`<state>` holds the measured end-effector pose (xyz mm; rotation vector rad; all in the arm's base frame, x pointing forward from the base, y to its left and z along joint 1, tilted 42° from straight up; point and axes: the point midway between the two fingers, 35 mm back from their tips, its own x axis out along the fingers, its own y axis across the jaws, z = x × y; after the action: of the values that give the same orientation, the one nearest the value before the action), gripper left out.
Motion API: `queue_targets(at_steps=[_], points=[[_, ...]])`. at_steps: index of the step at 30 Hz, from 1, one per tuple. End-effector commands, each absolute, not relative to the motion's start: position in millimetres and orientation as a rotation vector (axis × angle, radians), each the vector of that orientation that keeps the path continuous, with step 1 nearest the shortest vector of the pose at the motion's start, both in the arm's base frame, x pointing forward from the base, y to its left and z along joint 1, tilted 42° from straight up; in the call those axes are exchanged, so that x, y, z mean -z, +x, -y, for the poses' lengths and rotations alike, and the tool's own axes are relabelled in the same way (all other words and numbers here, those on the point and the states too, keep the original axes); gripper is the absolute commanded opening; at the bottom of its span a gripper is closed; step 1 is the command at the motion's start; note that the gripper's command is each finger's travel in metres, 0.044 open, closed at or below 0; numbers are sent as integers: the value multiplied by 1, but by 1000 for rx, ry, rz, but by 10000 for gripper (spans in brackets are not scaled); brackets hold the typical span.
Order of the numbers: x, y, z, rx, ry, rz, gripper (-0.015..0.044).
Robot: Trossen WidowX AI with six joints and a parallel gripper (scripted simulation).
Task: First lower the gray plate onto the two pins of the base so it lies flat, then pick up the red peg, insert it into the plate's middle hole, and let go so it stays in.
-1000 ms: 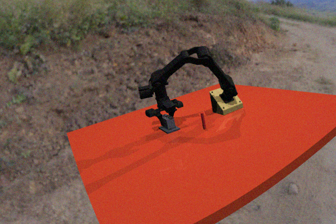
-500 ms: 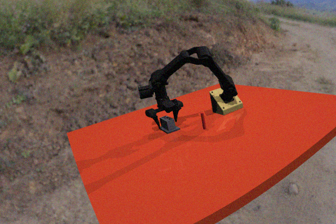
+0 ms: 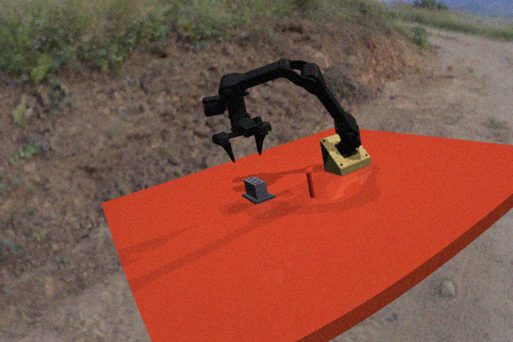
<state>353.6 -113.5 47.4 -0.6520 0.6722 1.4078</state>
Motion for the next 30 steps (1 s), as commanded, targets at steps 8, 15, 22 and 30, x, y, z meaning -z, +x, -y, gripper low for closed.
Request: queue_targets(at_steps=[8,15,22,30], points=[[-82,339,90,-1197,-274,-978,440],[-112,317,58,-839,219,-1297,440],[-134,290,28,-502,614,-1492,440],[-145,272,11,-216,915,-1602,440]])
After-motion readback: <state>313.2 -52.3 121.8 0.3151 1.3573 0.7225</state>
